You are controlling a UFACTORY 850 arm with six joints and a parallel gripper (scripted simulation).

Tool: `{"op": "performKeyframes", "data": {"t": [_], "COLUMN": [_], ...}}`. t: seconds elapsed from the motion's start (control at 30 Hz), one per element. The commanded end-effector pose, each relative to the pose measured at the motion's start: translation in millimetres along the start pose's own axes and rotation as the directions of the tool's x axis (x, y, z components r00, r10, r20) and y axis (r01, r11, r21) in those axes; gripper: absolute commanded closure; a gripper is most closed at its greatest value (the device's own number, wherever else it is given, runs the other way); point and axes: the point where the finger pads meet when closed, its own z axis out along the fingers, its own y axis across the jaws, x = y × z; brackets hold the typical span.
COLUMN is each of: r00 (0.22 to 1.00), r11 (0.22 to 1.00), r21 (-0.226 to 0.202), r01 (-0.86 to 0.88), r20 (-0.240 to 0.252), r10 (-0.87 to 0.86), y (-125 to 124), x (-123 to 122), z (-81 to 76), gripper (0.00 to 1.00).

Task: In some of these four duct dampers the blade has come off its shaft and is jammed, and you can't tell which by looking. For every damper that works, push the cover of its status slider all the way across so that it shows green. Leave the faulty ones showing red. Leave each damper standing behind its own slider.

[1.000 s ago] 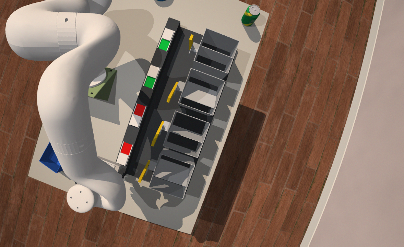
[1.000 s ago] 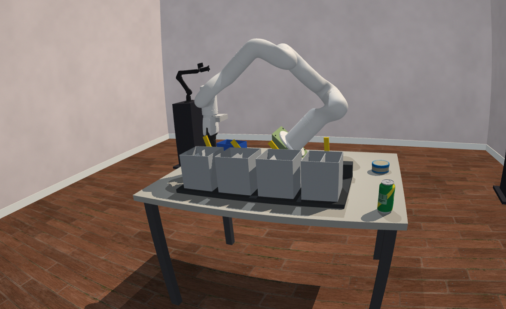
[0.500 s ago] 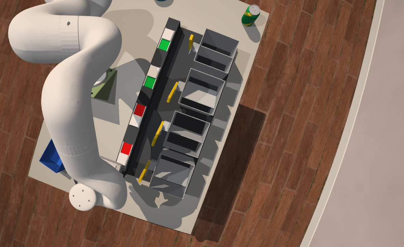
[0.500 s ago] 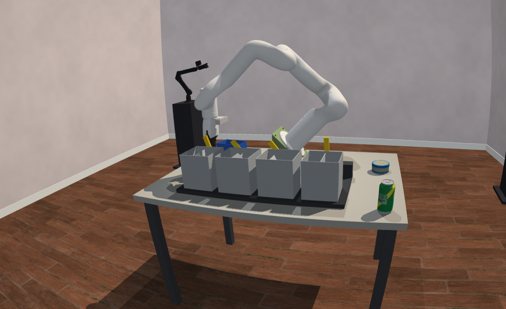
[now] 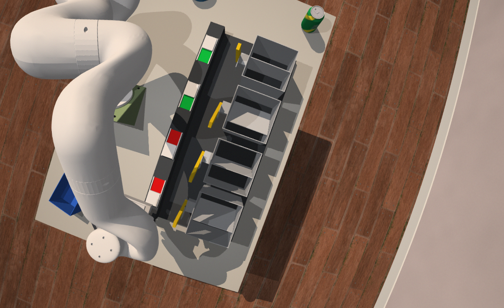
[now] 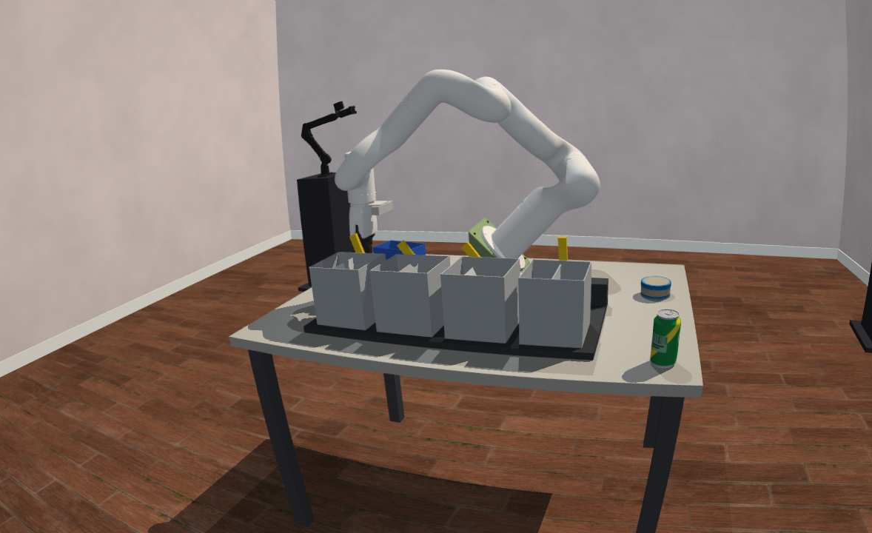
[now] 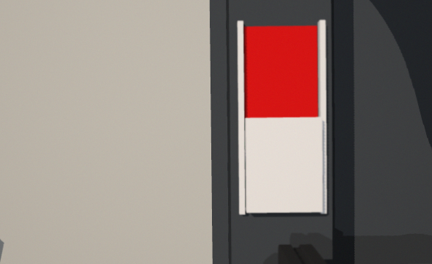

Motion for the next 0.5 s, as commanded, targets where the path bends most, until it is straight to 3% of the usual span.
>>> {"op": "performKeyframes", "data": {"t": [0.0,0.47], "r00": [1.000,1.000], "r11": [1.000,1.000], "r21": [-0.002,-0.004], "r01": [0.001,0.002], "r20": [0.002,0.001], "r10": [-0.001,-0.002], "y": [0.7,0.9], "x": [-0.7,-0.7], "z": [-0.8,3.3], "gripper": [1.00,1.00]}}
